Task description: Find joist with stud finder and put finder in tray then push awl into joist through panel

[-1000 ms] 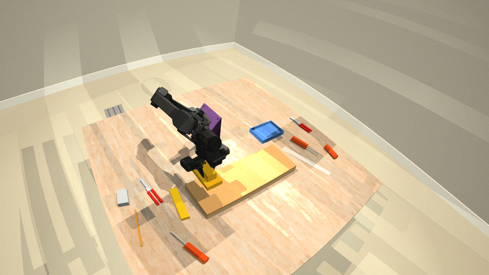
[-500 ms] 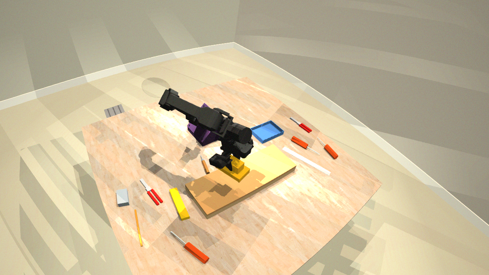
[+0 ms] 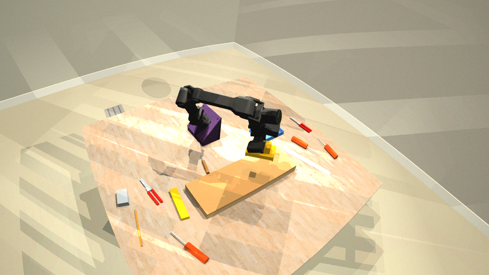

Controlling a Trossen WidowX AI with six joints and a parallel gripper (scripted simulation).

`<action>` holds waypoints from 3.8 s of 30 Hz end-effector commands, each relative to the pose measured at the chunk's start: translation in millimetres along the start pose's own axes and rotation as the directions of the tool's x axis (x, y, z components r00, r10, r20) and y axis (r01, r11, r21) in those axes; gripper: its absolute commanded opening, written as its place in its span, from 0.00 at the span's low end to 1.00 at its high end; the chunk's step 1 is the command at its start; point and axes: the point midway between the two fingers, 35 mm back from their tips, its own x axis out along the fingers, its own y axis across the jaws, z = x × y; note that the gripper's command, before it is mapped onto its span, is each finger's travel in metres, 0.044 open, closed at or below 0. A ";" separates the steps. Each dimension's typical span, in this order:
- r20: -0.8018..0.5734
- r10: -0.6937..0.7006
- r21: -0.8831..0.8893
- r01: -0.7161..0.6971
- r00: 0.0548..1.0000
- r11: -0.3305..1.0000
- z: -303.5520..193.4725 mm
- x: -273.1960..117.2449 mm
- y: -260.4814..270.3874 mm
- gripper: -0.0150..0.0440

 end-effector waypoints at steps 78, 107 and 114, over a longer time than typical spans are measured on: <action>-0.170 0.155 -0.746 -0.230 0.973 0.625 -49.1 144.0 339.0 0.25; -0.178 0.154 -0.741 -0.235 0.972 0.629 -52.7 153.7 338.4 0.88; -0.180 0.155 -0.742 -0.238 0.971 0.627 -25.1 73.6 344.0 1.00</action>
